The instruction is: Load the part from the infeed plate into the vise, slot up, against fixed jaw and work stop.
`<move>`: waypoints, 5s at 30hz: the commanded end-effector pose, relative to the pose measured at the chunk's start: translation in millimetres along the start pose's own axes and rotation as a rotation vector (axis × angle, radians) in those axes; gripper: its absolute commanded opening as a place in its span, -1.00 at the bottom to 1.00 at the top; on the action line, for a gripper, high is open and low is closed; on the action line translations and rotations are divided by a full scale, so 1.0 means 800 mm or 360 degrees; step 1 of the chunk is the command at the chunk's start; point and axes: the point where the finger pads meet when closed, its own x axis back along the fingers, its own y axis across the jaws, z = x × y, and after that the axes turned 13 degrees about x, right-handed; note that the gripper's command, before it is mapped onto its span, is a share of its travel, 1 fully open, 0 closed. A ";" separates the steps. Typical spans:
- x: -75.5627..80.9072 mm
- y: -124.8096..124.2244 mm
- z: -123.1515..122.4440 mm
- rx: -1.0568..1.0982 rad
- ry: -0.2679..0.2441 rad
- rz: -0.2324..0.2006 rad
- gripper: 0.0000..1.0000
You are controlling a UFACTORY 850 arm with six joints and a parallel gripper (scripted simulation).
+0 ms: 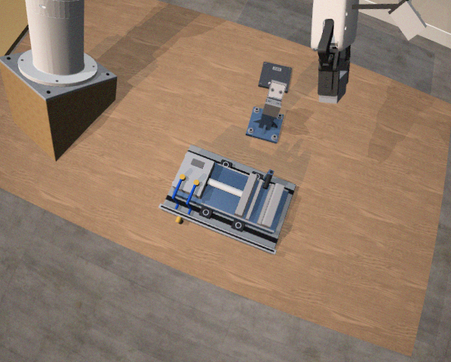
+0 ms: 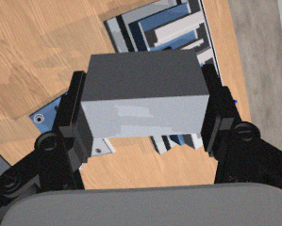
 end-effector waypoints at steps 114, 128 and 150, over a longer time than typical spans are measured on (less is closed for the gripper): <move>0.007 -0.079 -0.103 0.2736 0.0476 0.1152 -1.00; 0.010 -0.076 -0.113 0.2793 0.0463 0.1207 -1.00; 0.011 -0.075 -0.118 0.2817 0.0457 0.1231 -1.00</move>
